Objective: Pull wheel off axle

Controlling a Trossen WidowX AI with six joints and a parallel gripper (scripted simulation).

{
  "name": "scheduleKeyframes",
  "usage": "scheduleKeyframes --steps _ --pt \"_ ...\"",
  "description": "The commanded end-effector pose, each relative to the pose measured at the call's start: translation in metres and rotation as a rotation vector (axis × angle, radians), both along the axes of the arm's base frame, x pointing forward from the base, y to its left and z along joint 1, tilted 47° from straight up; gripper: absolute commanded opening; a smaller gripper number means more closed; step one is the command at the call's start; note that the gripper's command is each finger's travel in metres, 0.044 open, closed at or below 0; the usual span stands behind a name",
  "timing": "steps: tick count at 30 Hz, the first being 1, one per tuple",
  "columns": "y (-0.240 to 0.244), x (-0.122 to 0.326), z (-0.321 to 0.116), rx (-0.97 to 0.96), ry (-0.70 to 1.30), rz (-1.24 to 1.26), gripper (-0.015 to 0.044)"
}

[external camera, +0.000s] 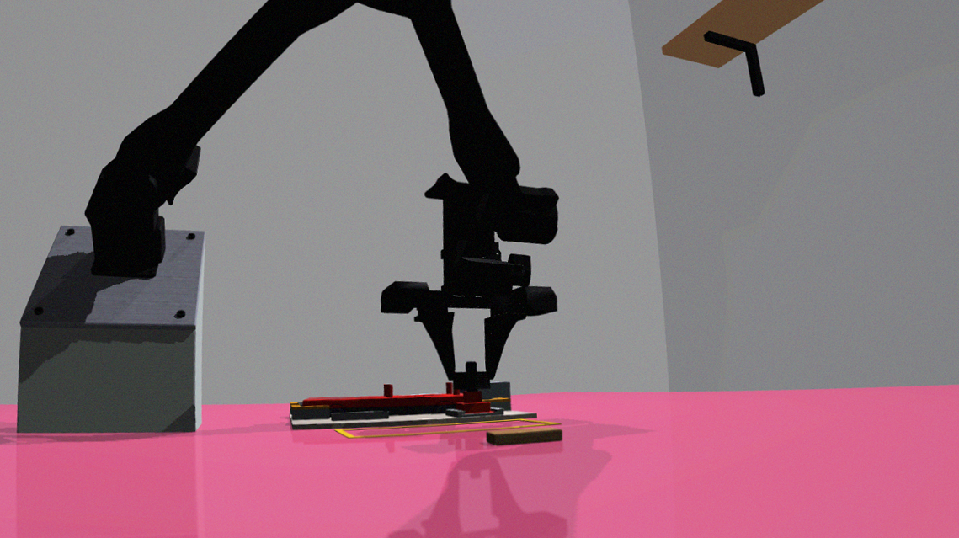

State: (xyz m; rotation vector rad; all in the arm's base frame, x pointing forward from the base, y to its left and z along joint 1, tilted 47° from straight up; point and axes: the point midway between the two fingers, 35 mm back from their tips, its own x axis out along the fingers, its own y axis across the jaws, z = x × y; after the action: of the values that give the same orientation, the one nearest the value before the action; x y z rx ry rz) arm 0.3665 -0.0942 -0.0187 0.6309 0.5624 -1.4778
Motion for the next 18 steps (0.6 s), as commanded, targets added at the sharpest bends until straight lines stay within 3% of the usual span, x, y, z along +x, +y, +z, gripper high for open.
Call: scheduleKeyframes --steps 1,18 --pt "0.0107 -0.0003 0.0067 -0.001 0.006 0.021 0.0" --pt "0.0148 -0.0005 0.0105 -0.002 0.005 0.022 0.0"
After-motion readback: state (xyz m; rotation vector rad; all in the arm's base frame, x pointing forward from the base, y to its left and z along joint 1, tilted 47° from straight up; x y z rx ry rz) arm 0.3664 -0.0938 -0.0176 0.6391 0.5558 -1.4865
